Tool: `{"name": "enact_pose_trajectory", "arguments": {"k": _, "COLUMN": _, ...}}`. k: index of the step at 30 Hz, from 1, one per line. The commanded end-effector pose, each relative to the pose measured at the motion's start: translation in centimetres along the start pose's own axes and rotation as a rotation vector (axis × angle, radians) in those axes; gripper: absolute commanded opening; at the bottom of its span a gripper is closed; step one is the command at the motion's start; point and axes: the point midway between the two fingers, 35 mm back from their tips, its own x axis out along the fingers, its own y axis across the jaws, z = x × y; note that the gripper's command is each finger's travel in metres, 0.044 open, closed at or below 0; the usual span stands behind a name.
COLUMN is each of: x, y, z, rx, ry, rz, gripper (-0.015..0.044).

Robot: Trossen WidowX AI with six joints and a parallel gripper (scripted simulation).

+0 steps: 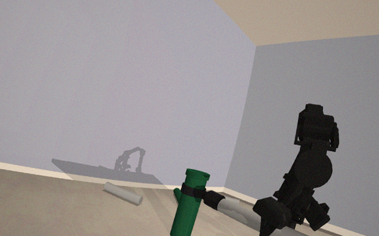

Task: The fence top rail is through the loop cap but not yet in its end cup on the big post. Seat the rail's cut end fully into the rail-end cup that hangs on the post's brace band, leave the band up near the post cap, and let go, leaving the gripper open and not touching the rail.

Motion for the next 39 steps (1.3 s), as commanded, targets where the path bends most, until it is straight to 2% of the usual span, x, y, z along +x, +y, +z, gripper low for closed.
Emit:
{"name": "enact_pose_trajectory", "arguments": {"k": 1, "x": -0.5, "y": -0.2, "z": 0.4, "rx": -0.002, "ry": -0.005, "rz": -0.009, "gripper": 0.0000}}
{"name": "enact_pose_trajectory", "arguments": {"k": 14, "x": -0.9, "y": -0.4, "z": 1.0, "rx": -0.002, "ry": -0.005, "rz": -0.009, "gripper": 0.0000}}
{"name": "enact_pose_trajectory", "arguments": {"k": 39, "x": -0.1, "y": -0.2, "z": -1.1, "rx": -0.004, "ry": 0.005, "rz": 0.001, "gripper": 0.0000}}
